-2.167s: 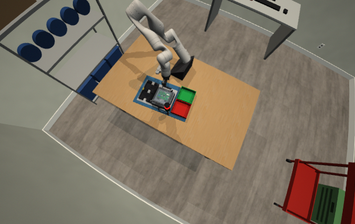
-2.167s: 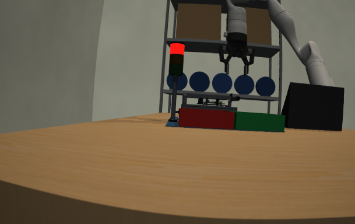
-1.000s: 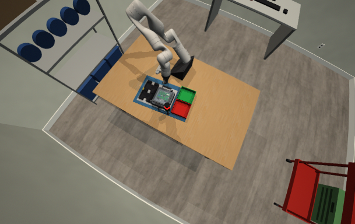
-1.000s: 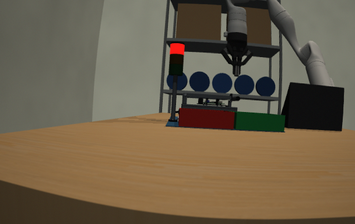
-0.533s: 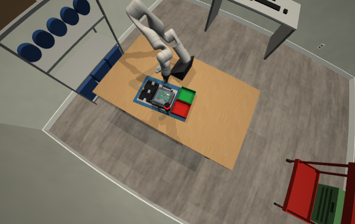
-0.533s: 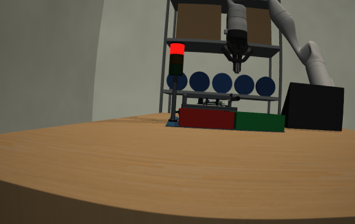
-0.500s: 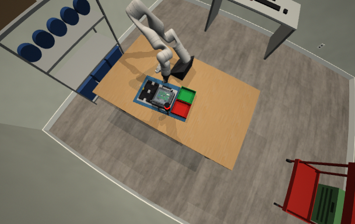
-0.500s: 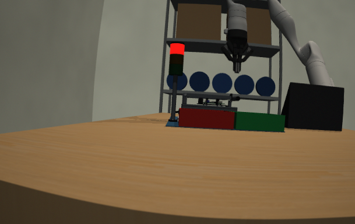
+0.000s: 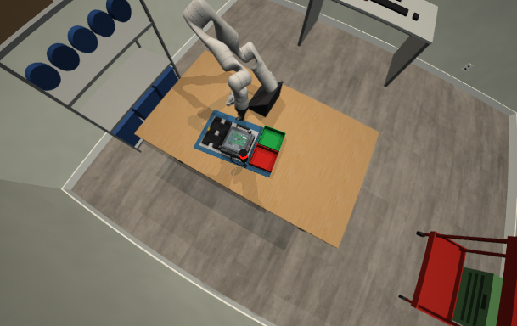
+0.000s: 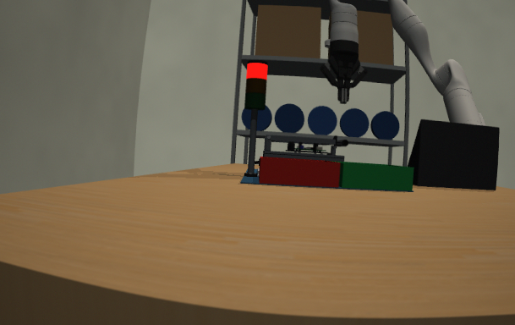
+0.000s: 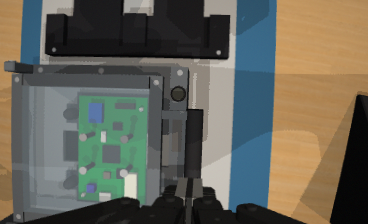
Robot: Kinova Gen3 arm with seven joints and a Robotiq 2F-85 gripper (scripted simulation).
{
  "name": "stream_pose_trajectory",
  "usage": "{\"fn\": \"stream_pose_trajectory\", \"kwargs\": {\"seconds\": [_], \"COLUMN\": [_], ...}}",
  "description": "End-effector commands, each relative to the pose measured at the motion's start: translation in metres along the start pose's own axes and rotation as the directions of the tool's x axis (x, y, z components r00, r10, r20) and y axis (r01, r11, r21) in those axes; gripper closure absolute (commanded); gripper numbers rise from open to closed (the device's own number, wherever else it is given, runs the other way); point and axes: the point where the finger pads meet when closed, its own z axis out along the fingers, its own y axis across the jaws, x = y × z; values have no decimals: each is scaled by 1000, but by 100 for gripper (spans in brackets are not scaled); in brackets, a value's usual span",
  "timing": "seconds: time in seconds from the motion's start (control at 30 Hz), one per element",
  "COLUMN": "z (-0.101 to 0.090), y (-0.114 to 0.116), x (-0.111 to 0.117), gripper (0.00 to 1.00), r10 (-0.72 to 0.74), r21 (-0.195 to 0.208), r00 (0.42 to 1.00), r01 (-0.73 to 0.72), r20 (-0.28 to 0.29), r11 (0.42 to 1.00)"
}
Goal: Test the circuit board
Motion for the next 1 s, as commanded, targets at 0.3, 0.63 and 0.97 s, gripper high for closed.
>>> {"fn": "stream_pose_trajectory", "kwargs": {"seconds": [0.3, 0.63, 0.97], "z": [-1, -1, 1], "y": [-2, -5, -5], "x": [-29, -60, -63], "gripper": [100, 100, 100], "r10": [-2, -2, -2], "r21": [2, 2, 2], "r00": [1000, 1000, 1000], "r01": [2, 2, 2], "r20": [0, 0, 0], "r11": [1000, 1000, 1000]}}
